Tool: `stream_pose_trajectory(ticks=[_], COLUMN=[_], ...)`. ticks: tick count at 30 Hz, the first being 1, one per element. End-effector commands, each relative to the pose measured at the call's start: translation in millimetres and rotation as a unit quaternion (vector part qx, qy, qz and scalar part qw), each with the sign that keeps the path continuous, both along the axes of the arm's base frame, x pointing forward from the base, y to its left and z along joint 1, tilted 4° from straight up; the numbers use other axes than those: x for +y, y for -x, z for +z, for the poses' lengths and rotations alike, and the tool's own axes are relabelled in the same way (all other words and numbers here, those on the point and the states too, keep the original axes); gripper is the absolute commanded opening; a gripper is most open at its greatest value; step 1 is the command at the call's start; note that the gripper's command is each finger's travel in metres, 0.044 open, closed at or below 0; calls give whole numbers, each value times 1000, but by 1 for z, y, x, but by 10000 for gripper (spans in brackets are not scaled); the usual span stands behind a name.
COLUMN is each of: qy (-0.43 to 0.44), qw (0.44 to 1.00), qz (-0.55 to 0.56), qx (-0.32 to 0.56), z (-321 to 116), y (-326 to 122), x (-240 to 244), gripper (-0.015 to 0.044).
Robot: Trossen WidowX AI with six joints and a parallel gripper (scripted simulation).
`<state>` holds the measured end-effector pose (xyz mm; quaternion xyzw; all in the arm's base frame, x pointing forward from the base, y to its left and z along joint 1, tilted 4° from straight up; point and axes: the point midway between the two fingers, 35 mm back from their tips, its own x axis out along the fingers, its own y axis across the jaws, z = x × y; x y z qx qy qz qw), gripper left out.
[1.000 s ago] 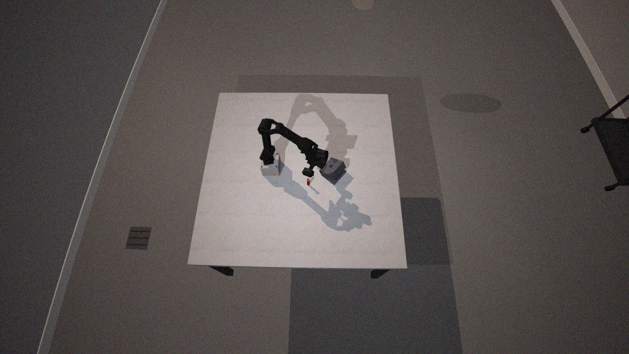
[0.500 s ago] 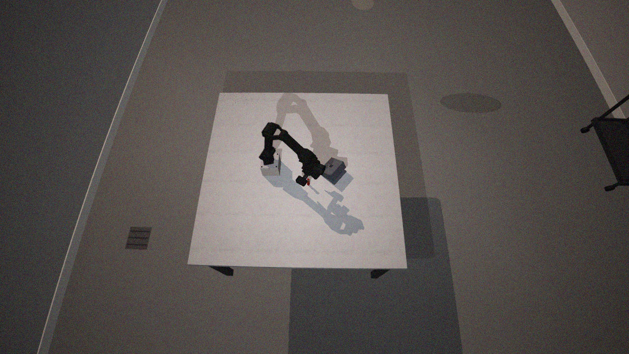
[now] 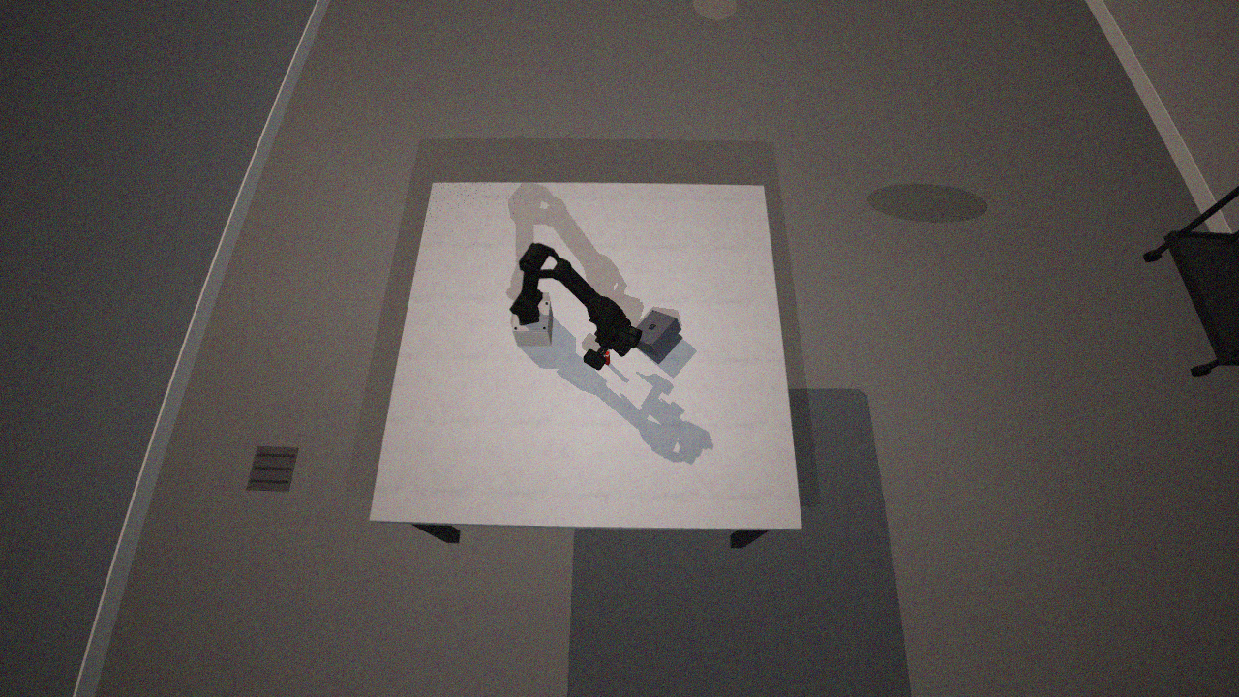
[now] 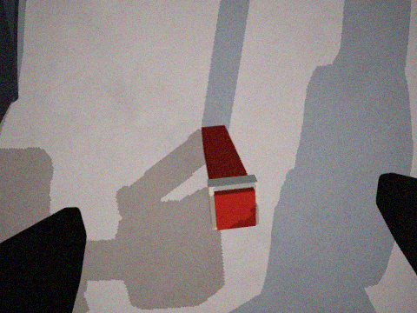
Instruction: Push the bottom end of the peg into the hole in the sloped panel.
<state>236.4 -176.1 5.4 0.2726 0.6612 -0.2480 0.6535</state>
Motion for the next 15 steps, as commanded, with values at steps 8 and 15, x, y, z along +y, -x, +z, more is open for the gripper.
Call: stream_pose_trajectory(ticks=[8, 15], qy=[-2, -2], qw=[1000, 1000], qz=[3, 3], qx=[5, 5], z=[-21, -32], y=[2, 3], x=[2, 3], gripper=[440, 440])
